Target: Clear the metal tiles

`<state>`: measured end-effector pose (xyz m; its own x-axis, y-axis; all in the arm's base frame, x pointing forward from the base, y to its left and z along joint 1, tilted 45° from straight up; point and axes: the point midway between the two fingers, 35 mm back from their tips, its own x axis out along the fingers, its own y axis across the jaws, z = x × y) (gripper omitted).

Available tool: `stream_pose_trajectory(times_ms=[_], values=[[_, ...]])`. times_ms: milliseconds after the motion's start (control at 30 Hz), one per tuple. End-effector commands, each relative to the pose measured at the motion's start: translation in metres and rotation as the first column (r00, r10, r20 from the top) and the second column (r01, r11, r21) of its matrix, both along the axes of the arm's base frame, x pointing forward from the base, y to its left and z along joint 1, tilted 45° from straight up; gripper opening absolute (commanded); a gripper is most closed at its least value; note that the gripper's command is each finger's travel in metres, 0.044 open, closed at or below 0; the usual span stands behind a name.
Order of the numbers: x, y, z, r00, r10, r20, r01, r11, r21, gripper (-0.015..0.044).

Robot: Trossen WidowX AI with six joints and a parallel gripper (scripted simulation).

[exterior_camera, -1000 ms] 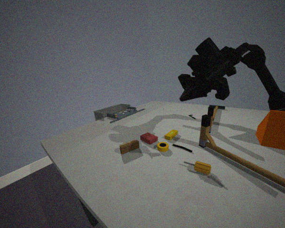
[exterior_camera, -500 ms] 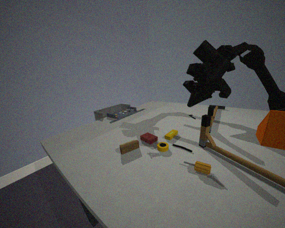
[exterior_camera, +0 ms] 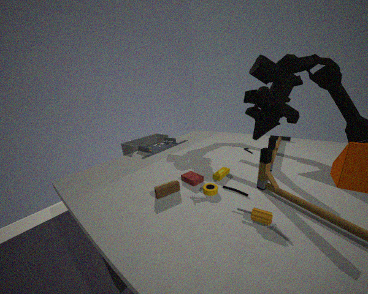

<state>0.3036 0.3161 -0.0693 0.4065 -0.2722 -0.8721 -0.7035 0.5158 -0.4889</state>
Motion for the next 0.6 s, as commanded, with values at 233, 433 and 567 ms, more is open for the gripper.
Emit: stream_pose_trajectory(times_ms=[233,433,567], values=[[-0.004,-0.032,0.031,0.986,-0.163,0.025,0.164,0.982,-0.094,0.0000],[-0.009,-0.051,0.048,0.969,-0.242,0.048,0.246,0.957,-0.152,0.0000],[-0.011,-0.063,0.060,0.955,-0.289,0.070,0.297,0.936,-0.190,0.0000]])
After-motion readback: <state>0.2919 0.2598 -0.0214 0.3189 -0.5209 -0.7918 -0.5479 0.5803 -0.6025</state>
